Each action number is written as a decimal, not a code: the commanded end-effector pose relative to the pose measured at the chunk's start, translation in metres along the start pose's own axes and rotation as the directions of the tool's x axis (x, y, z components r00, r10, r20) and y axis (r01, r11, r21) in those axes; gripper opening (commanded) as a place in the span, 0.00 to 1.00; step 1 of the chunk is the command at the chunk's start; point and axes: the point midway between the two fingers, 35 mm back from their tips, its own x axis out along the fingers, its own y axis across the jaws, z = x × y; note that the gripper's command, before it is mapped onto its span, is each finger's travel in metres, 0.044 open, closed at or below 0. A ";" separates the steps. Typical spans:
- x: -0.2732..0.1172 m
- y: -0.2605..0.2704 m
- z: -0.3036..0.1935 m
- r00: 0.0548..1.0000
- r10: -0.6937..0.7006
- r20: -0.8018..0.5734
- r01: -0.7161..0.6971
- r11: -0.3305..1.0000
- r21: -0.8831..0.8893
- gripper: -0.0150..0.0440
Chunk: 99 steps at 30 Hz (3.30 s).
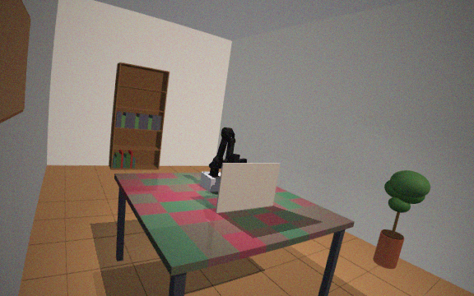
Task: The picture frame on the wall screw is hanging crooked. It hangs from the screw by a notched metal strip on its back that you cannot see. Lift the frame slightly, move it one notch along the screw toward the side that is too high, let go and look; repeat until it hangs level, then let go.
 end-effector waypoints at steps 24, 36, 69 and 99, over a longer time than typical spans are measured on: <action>0.003 0.001 -0.001 1.000 0.005 -0.006 -0.005 1.000 0.002 0.69; 0.004 0.002 -0.002 1.000 0.005 -0.006 -0.005 1.000 0.002 0.69; 0.004 0.003 -0.002 1.000 0.005 -0.006 -0.005 1.000 0.002 0.37; 0.003 0.005 -0.001 1.000 0.005 -0.006 -0.005 1.000 0.002 0.25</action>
